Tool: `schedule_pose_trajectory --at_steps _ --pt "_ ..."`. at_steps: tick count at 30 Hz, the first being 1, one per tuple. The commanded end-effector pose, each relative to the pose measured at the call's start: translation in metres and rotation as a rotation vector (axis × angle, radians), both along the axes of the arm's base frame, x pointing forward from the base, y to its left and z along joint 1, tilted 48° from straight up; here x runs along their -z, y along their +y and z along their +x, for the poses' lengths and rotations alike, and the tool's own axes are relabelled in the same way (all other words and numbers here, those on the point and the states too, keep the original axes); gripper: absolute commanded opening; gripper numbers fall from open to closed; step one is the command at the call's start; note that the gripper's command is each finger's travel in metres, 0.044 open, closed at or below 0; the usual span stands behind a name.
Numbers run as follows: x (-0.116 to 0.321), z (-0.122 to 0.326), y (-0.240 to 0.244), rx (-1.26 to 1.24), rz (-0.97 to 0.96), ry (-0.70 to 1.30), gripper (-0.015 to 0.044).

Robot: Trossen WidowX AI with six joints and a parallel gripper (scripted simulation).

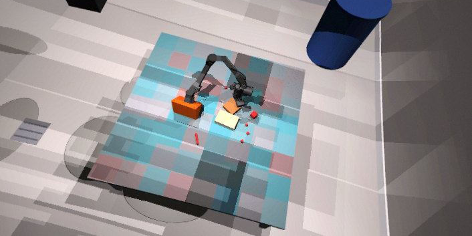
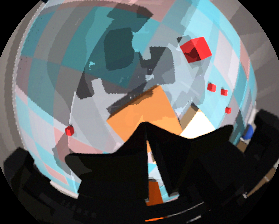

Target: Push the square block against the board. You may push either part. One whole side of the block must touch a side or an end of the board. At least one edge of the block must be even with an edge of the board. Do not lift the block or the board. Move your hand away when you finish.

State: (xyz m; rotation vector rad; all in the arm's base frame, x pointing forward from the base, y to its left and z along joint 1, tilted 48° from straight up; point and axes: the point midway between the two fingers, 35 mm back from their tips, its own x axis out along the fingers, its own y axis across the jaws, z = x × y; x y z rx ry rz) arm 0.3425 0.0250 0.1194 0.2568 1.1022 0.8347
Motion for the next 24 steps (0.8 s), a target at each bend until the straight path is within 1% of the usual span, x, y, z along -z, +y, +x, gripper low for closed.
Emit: schedule_pose_trajectory --at_steps 1,24 --pt "0.004 0.009 -0.004 0.09 0.028 0.102 0.0" --pt "0.023 0.057 -0.025 0.627 0.186 0.67 0.0"
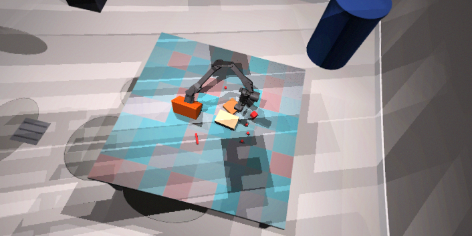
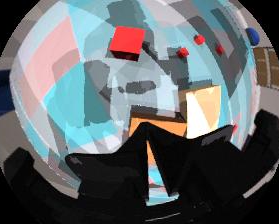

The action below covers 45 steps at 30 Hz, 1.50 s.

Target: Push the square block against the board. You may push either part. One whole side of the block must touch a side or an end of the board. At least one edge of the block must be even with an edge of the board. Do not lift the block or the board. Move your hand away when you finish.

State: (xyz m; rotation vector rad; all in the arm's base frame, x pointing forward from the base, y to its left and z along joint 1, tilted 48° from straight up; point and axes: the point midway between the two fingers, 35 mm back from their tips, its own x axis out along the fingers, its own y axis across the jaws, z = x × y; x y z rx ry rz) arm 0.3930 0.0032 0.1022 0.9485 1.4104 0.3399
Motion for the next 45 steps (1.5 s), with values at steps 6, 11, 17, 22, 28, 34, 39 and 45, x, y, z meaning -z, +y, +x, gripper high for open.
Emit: schedule_pose_trajectory --at_steps 6,11,17,22,28,34,39,45 --pt "0.011 0.016 -0.008 0.191 0.061 0.21 0.0" --pt "0.011 0.017 -0.008 0.195 0.062 0.214 0.0" --pt "0.048 0.026 0.032 0.194 0.065 0.214 0.0" --pt "0.048 0.026 0.032 0.194 0.065 0.214 0.0" --pt "0.045 0.021 0.036 0.194 0.065 0.214 0.0" --pt "0.041 0.014 0.041 0.194 0.064 0.215 0.0" --pt "0.038 0.008 0.046 0.194 0.064 0.215 0.0" --pt "0.034 0.001 0.051 0.194 0.065 0.215 0.0"
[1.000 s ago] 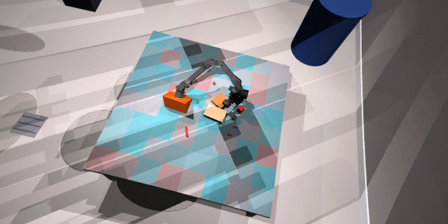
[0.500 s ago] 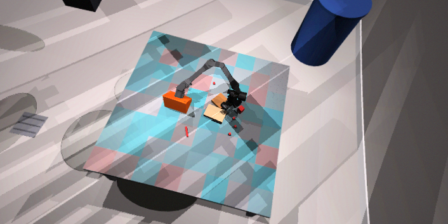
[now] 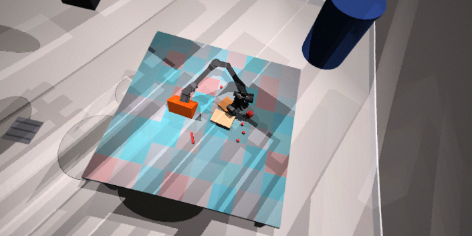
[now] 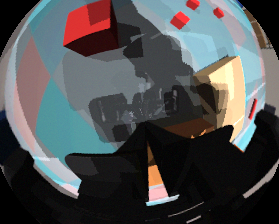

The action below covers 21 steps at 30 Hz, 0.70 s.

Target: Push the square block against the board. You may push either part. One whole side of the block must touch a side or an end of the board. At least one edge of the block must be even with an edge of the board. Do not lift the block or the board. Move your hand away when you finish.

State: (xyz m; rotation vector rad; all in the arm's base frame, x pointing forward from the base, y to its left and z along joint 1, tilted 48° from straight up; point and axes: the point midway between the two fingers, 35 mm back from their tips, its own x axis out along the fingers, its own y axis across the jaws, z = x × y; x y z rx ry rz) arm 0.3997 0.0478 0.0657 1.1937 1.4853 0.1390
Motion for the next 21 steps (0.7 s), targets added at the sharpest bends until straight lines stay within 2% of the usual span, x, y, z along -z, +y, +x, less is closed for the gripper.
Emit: schedule_pose_trajectory --at_steps 1,21 --pt "-0.003 -0.007 0.007 -0.005 0.003 0.006 0.0" --pt "-0.014 -0.033 0.024 -0.005 0.003 0.007 0.0"
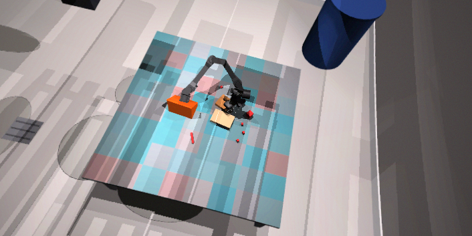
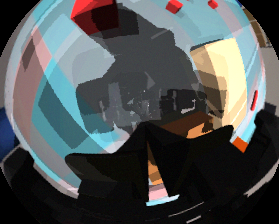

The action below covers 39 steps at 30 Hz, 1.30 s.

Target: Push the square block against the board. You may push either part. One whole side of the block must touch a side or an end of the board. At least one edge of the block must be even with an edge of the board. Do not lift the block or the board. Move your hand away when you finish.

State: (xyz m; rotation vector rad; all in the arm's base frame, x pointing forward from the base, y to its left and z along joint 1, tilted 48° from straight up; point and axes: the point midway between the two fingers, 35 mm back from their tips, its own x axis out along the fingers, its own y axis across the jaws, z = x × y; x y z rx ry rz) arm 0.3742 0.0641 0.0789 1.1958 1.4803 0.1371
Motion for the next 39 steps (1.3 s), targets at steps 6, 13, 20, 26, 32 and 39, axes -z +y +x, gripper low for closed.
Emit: schedule_pose_trajectory --at_steps 6,13,20,26,32,39 --pt "-0.004 -0.016 0.012 -0.01 0.004 0.01 0.0" --pt "-0.007 -0.025 0.018 -0.01 0.004 0.01 0.0" --pt "-0.009 -0.031 0.021 -0.01 0.004 0.011 0.0" --pt "-0.007 -0.025 0.018 -0.01 0.004 0.01 0.0" --pt "-0.004 -0.016 0.013 -0.01 0.004 0.01 0.0" --pt "-0.001 -0.007 0.007 -0.01 0.004 0.01 0.0"
